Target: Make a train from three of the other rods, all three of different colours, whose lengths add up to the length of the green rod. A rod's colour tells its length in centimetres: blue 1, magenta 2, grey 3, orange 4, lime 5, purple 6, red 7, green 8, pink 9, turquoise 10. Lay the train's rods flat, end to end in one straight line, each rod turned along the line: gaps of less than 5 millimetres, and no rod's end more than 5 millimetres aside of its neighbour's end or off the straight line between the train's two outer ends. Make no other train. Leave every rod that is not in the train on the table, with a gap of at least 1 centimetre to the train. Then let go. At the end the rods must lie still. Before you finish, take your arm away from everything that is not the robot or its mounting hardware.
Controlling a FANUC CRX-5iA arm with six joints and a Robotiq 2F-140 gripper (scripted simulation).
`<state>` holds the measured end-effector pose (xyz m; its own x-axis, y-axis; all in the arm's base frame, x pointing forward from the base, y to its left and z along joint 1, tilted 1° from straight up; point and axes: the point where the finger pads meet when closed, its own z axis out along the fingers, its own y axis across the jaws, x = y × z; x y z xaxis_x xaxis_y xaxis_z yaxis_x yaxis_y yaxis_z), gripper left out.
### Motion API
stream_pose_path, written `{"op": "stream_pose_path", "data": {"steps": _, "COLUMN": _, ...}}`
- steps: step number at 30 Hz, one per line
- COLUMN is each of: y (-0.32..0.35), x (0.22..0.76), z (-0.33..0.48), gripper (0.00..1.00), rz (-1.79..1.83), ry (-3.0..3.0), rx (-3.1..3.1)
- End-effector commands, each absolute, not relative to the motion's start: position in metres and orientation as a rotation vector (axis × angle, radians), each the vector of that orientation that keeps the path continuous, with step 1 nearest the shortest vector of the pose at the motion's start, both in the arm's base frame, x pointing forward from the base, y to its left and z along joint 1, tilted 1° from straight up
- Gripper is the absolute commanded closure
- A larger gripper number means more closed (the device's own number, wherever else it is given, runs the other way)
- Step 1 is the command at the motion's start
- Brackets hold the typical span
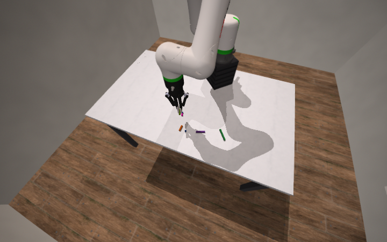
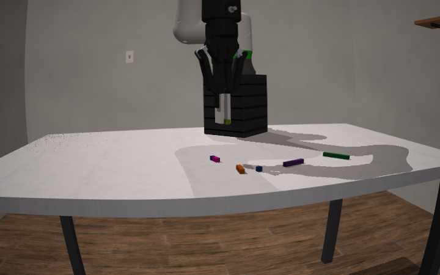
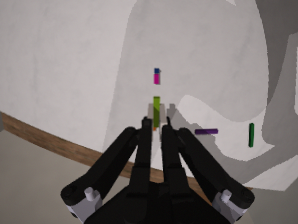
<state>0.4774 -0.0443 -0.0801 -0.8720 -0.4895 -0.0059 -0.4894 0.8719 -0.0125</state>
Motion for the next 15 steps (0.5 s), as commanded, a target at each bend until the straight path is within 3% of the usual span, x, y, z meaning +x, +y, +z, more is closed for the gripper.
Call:
{"op": "stream_pose_path", "data": {"steps": 1, "y": -0.044, "x": 0.478, "z": -0.087, "gripper": 0.97, "rz": -0.017, "ry": 3.030, "rx": -0.792}}
{"op": "stream_pose_path", "data": {"steps": 15, "y": -0.044, "x": 0.479, "z": -0.138, "gripper": 0.97, "rz": -0.017, "ry": 3.030, "rx": -0.792}}
